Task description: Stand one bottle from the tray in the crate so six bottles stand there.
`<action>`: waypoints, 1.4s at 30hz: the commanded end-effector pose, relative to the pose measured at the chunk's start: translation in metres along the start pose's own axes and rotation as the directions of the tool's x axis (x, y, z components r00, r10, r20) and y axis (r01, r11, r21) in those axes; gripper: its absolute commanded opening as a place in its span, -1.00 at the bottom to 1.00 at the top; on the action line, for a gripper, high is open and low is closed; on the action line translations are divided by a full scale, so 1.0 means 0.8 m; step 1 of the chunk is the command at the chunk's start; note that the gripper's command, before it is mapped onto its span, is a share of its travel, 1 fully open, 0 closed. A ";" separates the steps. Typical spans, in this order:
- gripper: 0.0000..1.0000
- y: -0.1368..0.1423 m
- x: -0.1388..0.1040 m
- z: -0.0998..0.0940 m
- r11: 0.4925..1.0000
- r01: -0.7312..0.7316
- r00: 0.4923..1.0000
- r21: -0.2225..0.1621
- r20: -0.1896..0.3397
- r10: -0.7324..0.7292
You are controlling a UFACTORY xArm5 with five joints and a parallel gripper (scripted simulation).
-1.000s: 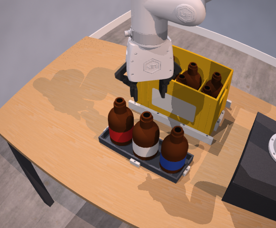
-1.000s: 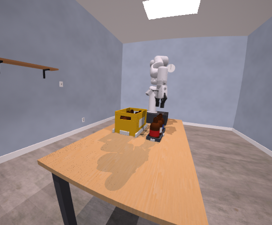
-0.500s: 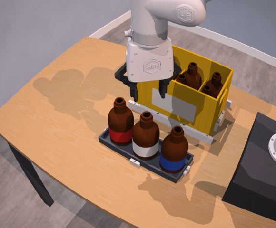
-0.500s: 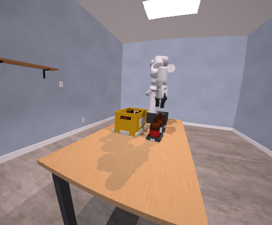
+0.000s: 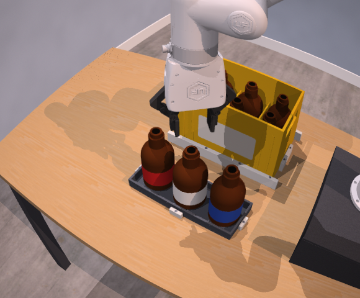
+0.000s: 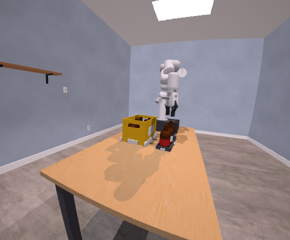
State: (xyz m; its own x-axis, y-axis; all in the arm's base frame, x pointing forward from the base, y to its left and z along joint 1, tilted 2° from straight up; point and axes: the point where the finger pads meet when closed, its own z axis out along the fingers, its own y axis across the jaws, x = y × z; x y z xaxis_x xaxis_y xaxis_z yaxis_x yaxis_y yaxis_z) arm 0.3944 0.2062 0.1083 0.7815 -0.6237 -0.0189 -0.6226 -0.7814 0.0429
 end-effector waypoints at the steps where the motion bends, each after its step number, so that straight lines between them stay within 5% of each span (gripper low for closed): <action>1: 0.30 -0.002 0.001 0.006 1.000 0.000 1.000 0.004 -0.002 0.000; 42: 0.30 -0.004 0.002 0.043 1.000 0.000 1.000 0.004 -0.002 0.000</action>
State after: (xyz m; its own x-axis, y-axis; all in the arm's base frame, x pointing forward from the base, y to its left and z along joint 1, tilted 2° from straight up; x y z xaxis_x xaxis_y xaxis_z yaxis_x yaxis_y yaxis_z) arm 0.3945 0.2062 0.0725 0.7815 -0.6237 -0.0188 -0.6226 -0.7814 0.0426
